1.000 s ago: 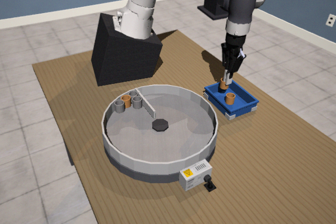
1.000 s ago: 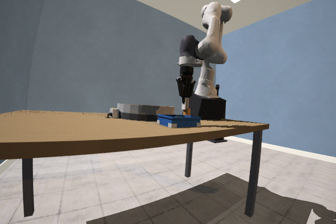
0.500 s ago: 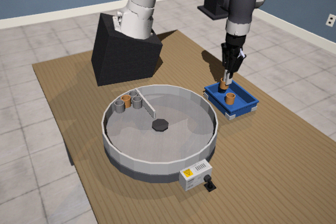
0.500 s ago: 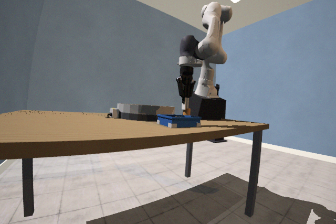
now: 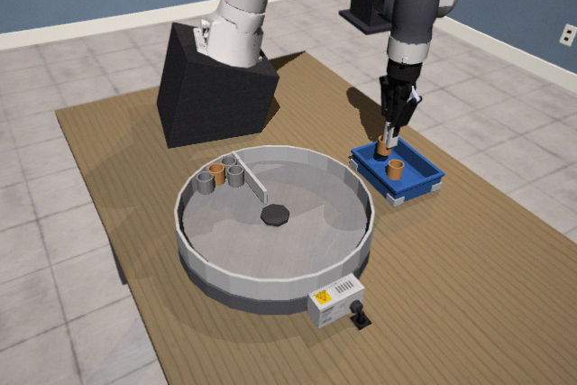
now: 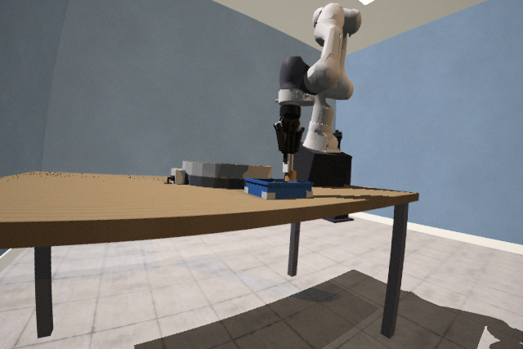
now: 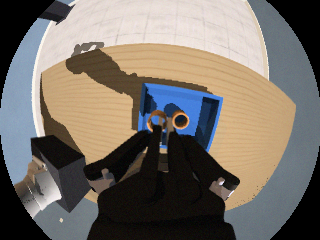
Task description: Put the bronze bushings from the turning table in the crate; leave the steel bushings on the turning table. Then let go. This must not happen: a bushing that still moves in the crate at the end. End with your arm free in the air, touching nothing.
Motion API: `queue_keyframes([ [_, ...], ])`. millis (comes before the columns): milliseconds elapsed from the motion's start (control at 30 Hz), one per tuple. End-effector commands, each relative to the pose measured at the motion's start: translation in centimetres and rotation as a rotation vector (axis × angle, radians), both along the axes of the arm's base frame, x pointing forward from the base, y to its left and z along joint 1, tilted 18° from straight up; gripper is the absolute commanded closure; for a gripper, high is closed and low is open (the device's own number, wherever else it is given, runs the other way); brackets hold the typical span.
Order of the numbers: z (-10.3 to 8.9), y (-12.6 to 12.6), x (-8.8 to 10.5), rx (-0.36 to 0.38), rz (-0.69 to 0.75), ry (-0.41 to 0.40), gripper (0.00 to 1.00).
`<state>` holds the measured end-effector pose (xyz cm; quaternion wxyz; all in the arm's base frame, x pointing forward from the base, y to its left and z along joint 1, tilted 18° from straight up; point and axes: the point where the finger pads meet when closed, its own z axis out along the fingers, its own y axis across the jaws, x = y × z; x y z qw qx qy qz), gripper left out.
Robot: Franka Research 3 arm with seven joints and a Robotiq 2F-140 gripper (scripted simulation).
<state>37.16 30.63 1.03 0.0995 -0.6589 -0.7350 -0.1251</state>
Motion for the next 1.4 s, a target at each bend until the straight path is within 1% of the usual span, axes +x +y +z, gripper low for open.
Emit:
queue_keyframes([
  [0, -0.4, 0.1, 0.2, 0.001, 0.007, -0.008, 1.00],
  [700, -3.2, 1.0, 0.3, 0.001, 0.007, -0.008, 1.00],
  [1367, -3.4, 1.1, 0.3, 0.001, 0.007, -0.008, 1.00],
])
